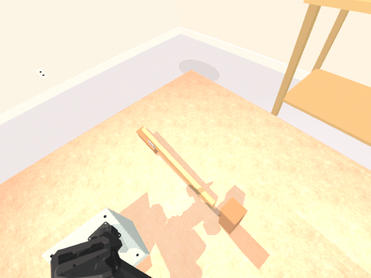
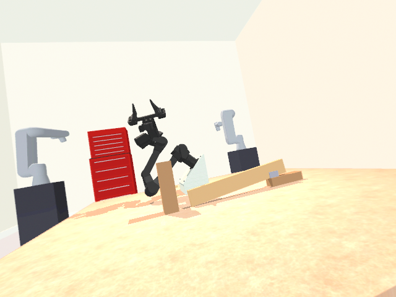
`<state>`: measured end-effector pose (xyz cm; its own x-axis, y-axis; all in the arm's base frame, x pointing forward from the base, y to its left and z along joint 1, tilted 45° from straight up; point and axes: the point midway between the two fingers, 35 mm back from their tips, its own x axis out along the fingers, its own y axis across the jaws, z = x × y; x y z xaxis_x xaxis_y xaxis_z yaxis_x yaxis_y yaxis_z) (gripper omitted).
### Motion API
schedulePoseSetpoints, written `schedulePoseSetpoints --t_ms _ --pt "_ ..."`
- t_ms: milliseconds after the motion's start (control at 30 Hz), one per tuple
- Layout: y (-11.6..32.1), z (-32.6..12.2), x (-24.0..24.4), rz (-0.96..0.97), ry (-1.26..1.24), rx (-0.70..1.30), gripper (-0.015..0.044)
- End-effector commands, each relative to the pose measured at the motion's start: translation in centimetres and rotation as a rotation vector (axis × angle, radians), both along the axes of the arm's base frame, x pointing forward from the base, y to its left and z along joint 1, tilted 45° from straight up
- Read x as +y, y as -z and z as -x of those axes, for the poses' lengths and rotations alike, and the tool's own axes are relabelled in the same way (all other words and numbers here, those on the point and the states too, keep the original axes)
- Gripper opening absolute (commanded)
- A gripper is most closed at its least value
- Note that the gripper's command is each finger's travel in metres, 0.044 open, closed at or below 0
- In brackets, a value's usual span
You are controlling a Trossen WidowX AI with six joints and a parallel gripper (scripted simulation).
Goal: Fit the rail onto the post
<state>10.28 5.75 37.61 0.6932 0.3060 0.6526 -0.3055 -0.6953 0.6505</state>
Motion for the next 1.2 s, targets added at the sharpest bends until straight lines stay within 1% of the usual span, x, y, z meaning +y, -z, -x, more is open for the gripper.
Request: schedulePoseSetpoints --t_ms 0,33,67,333,533,700,833,967,1067,1167 --pt "0.0 0.0 0.2 0.008 0.004 -0.002 0.0426" --pt "-0.1 0.0 0.7 0.033 0.014 -0.008 0.044" --pt "-0.3 0.0 1.5 0.081 0.038 -0.019 0.044" --pt "0.3 -2.2 7.5 0.686 0.402 -0.124 0.044" --pt "3.8 -7.5 11.9 1.38 0.706 -0.19 0.044" --pt "8.5 -13.1 12.9 1.958 0.815 -0.198 0.044" --pt "12.9 -17.5 11.6 2.376 0.777 -0.166 0.044" --pt "16.1 -20.1 9.9 2.673 0.679 -0.154 0.044" --pt "19.7 -22.2 7.4 2.977 0.483 -0.149 0.044" --pt "23.5 -23.8 4.0 3.252 0.166 -0.154 0.044"
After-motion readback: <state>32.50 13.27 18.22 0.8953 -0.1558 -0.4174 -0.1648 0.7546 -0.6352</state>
